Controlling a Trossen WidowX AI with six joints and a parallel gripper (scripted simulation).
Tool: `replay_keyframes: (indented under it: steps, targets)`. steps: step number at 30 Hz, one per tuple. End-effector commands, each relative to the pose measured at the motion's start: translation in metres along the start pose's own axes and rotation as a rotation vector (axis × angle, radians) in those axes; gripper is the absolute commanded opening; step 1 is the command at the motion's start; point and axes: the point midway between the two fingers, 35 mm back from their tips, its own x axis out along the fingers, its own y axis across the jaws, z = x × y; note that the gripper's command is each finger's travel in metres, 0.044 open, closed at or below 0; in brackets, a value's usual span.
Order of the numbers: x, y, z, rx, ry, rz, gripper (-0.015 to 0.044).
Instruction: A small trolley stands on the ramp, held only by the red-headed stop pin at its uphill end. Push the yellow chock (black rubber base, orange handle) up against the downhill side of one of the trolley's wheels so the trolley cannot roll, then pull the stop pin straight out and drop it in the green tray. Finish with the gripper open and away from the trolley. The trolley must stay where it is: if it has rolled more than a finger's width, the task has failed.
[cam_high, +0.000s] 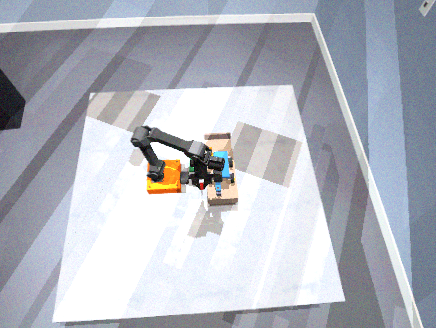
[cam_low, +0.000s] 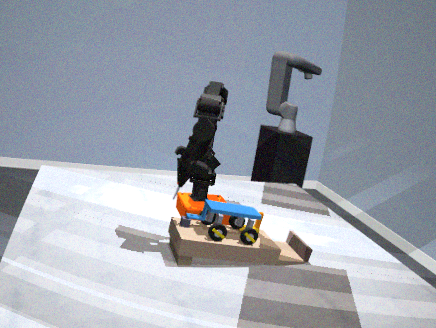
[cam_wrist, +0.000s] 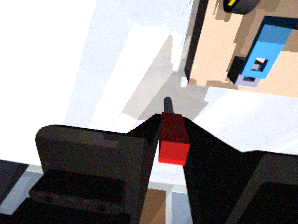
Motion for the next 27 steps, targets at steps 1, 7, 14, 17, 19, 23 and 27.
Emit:
replay_keyframes:
  steps: [1, 7, 14, 17, 19, 23, 27]
  targets:
    - [-0.001, 0.001, 0.013, -0.002, -0.004, 0.005, 0.0000]
    - [-0.005, -0.001, 0.035, -0.002, -0.006, 0.005, 0.0000]
    - [-0.010, -0.003, 0.061, -0.002, -0.009, 0.005, 0.0000]
    - [-0.012, -0.004, 0.073, -0.002, -0.010, 0.005, 0.0000]
    - [-0.013, -0.005, 0.080, -0.002, -0.011, 0.005, 0.0000]
    - [-0.015, -0.005, 0.096, -0.002, -0.013, 0.005, 0.0000]
    - [-0.018, -0.005, 0.111, -0.002, -0.014, 0.005, 0.0000]
